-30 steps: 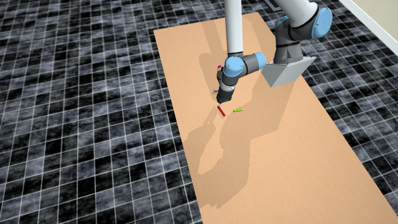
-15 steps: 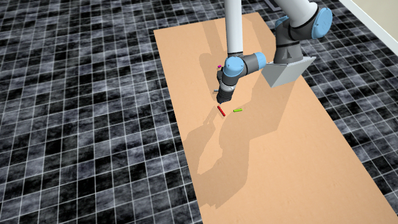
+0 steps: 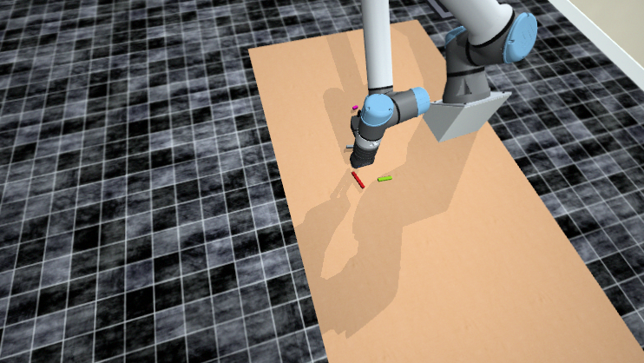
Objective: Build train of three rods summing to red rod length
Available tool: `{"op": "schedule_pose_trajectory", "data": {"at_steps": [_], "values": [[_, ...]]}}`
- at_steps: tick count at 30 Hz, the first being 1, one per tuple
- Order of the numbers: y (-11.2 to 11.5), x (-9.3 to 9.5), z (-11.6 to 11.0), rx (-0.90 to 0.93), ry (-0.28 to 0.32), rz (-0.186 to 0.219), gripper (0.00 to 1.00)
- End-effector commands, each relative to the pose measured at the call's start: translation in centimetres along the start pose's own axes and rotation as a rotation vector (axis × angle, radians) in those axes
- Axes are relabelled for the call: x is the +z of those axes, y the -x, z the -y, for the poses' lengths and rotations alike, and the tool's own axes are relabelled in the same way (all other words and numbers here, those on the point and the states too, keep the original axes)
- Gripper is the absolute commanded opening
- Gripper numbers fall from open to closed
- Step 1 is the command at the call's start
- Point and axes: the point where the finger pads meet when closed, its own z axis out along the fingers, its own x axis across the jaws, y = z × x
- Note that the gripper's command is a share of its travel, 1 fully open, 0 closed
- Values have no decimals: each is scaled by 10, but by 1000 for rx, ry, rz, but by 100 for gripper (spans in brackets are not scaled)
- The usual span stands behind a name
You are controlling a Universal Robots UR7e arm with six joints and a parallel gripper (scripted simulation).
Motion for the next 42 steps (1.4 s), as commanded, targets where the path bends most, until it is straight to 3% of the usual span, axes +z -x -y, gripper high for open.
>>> {"op": "schedule_pose_trajectory", "data": {"at_steps": [1,42], "values": [[0,4,0,0,0,1,54],[0,9,0,0,0,1,54]]}}
